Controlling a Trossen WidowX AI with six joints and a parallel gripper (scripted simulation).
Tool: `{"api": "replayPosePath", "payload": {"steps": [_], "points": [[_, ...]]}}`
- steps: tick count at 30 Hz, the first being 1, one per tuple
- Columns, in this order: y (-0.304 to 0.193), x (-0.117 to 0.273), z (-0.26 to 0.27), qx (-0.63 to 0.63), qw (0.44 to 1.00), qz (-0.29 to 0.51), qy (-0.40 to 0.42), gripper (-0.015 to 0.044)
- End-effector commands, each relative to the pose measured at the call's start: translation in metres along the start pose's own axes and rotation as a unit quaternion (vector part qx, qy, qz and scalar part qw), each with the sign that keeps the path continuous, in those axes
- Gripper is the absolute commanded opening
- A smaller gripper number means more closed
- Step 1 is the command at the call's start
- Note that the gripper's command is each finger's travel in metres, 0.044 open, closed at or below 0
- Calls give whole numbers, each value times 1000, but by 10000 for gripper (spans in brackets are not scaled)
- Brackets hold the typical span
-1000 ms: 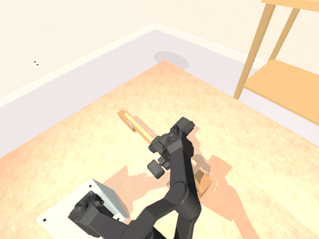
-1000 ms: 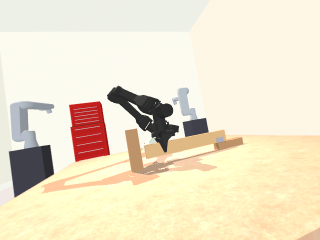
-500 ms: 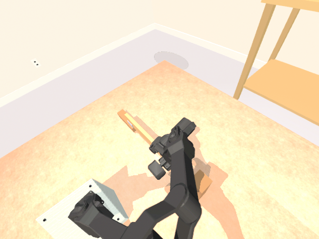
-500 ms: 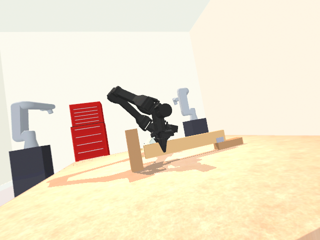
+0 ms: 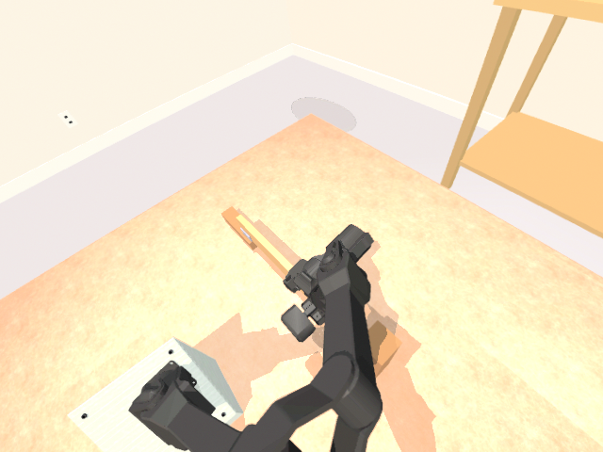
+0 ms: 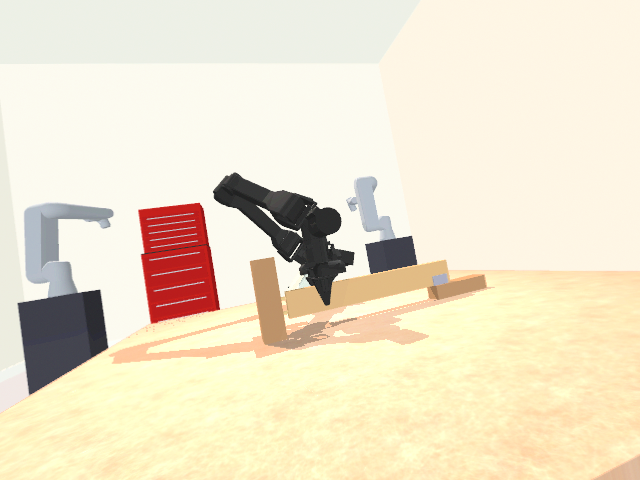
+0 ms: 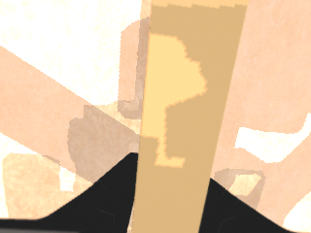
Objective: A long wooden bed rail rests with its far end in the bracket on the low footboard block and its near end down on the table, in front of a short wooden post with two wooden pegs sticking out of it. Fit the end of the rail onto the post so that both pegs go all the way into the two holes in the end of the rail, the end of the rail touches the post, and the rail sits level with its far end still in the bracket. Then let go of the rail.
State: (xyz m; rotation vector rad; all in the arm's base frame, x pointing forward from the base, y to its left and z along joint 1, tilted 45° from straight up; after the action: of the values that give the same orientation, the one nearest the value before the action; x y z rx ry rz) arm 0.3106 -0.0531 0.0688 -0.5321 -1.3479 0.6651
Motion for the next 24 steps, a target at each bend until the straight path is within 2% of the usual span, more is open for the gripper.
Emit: {"api": "replayPosePath", "payload": {"steps": [1, 24], "points": [[-2, 0, 0, 2, 1000, 1, -2, 0], [-9, 2, 1, 2, 1000, 1, -2, 0]]}}
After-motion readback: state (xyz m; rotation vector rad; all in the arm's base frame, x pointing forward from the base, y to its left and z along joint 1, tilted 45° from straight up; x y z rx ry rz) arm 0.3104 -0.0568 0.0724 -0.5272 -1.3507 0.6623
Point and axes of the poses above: the point midway between the two fingers, 35 mm back from their tips, its own x axis back along the fingers, its own z axis across the jaws, y = z × x, the point moved 10 cm from there along x, back along the fingers, and after that the axes turned 11 degrees about x, right-handed, at the moved point
